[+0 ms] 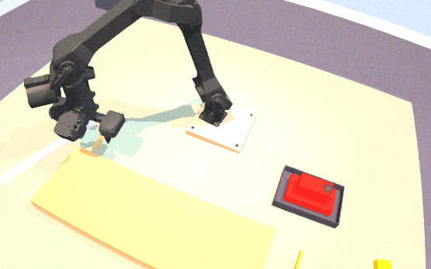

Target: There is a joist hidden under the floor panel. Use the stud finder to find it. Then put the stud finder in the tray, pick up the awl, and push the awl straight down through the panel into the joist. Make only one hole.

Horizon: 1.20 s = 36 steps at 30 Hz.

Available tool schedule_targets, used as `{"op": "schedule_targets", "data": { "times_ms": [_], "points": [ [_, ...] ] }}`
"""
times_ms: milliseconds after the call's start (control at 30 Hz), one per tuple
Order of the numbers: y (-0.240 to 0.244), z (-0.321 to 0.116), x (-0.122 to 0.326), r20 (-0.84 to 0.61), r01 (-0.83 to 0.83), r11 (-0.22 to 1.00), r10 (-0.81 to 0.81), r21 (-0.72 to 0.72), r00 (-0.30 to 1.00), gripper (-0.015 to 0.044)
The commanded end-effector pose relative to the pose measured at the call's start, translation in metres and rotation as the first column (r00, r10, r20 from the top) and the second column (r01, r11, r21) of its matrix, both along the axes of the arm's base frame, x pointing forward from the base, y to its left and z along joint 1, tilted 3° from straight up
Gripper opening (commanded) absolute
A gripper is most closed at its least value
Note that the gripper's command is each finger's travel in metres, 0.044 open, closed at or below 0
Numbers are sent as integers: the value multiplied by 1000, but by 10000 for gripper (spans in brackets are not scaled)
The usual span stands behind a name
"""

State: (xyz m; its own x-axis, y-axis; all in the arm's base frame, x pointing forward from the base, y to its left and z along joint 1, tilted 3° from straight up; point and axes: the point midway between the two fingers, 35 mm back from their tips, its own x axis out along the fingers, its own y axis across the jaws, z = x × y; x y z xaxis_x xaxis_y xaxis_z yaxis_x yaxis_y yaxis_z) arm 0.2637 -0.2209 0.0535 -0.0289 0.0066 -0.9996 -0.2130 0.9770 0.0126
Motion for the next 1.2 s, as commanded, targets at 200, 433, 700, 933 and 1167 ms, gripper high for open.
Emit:
{"op": "schedule_targets", "data": {
  "times_ms": [200,433,700,933,1167],
  "points": [
    [2,-22,-2,-15,-2,1000,2,9,1000,440],
    [3,-33,-2,-15,-2,1000,2,9,1000,440],
    [3,-35,-2,-15,-2,1000,2,9,1000,440],
    [3,-35,-2,-15,-2,1000,2,9,1000,309],
    [3,-35,-2,-15,-2,1000,2,9,1000,125]
  ]
}}
